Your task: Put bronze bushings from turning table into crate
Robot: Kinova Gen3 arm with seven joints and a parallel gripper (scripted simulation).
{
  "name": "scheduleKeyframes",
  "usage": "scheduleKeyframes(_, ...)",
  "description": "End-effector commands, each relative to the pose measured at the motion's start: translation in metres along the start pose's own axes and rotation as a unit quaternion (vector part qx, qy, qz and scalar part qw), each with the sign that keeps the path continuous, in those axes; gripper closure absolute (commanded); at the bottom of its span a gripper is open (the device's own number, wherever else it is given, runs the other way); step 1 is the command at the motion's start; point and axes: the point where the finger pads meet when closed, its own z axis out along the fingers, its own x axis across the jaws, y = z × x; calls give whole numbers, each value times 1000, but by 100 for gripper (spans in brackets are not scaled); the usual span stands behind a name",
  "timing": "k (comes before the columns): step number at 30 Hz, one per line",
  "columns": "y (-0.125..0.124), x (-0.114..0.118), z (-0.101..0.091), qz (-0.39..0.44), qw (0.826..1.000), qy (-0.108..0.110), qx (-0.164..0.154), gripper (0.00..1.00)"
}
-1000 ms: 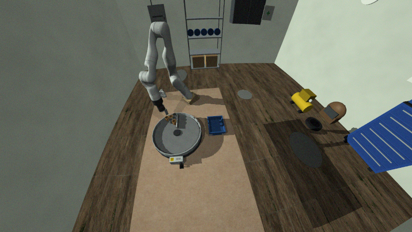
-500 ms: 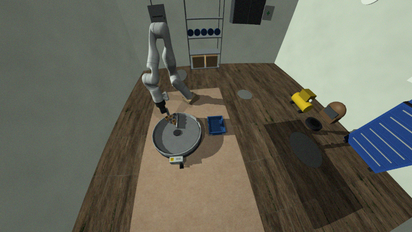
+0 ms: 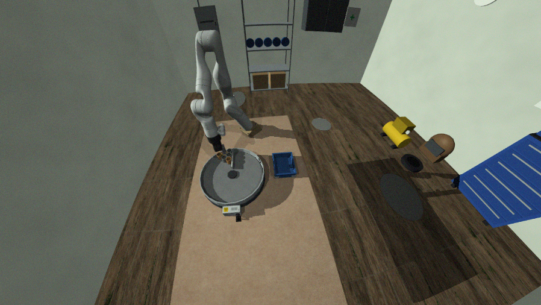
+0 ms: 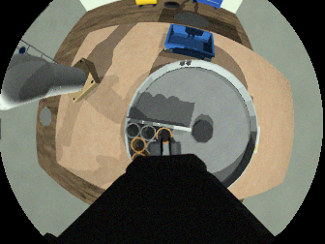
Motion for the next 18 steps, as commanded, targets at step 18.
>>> scheduleKeyframes(18, -6, 10, 18, 103, 995, -6, -2, 66)
